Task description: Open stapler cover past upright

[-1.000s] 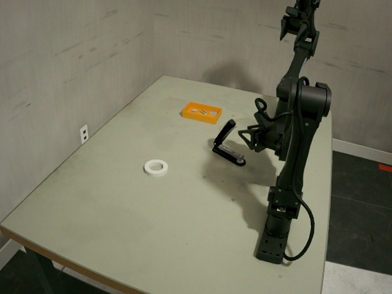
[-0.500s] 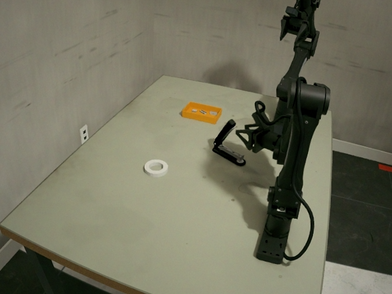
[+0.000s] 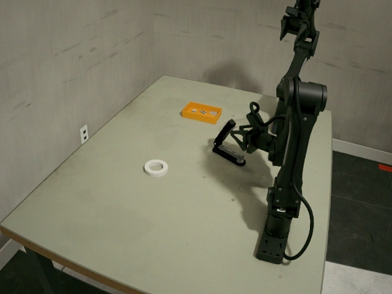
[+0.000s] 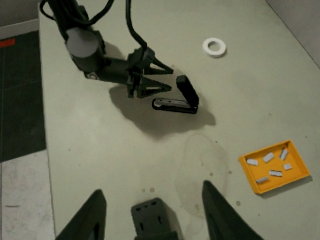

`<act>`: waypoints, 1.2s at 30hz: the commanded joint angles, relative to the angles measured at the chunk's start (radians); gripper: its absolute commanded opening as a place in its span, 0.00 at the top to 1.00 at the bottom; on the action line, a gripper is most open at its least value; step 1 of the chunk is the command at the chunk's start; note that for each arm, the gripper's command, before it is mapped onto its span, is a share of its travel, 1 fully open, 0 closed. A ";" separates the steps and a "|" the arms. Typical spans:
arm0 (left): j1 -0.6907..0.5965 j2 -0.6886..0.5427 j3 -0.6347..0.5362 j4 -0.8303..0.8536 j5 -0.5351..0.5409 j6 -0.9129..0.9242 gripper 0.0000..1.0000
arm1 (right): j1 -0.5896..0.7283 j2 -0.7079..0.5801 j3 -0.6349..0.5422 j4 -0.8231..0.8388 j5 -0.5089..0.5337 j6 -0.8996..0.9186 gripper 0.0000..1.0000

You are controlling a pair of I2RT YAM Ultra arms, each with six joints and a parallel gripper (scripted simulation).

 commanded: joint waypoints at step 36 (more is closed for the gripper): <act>0.093 0.073 0.083 0.029 0.099 0.032 0.64 | 0.005 0.005 0.016 -0.001 0.002 0.003 0.43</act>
